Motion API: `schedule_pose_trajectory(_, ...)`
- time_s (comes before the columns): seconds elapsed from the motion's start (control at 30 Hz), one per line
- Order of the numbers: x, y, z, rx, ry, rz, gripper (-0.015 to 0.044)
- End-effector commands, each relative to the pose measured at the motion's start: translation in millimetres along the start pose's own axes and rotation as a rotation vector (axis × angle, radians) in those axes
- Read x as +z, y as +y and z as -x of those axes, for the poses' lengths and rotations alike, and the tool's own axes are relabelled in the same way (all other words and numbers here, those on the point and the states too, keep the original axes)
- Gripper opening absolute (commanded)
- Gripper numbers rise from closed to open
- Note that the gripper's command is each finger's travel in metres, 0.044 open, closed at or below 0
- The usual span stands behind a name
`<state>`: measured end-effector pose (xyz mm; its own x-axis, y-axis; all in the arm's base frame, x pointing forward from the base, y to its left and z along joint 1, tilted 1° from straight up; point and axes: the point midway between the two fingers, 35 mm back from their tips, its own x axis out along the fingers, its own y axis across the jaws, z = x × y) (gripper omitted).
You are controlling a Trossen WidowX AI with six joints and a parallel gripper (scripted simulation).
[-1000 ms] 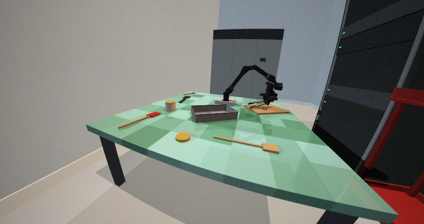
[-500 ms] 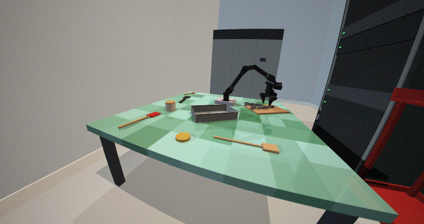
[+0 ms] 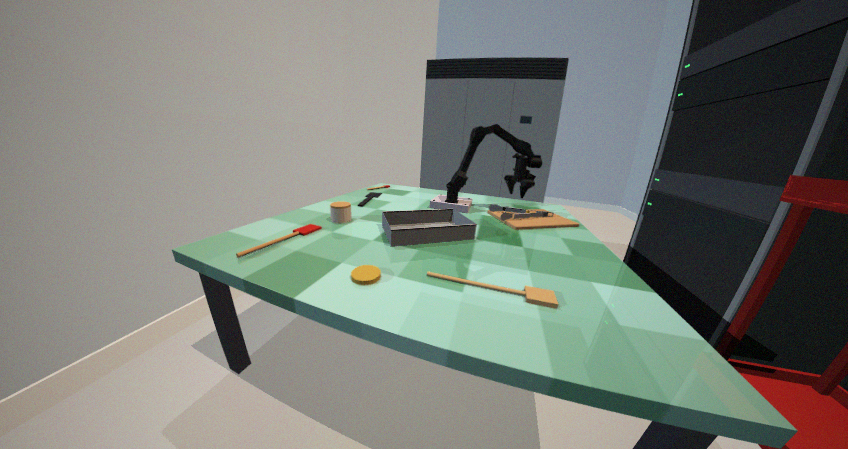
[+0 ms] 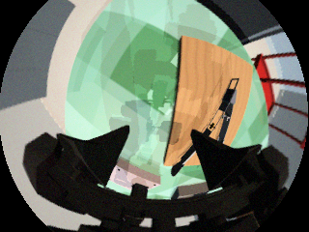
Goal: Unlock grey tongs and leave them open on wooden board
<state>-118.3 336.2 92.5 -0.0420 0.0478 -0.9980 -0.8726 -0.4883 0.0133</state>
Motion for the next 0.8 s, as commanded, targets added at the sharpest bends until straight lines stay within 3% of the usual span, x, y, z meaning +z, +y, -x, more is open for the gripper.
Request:
schedule_pose_trajectory(0.0,-4,-2,1,-0.003,0.013,-0.016,0.0440)
schedule_pose_trajectory(0.23,-5,1,50,0.000,0.000,0.000,0.0440)
schedule_pose_trajectory(0.77,-5,1,50,0.000,0.000,0.000,0.0440)
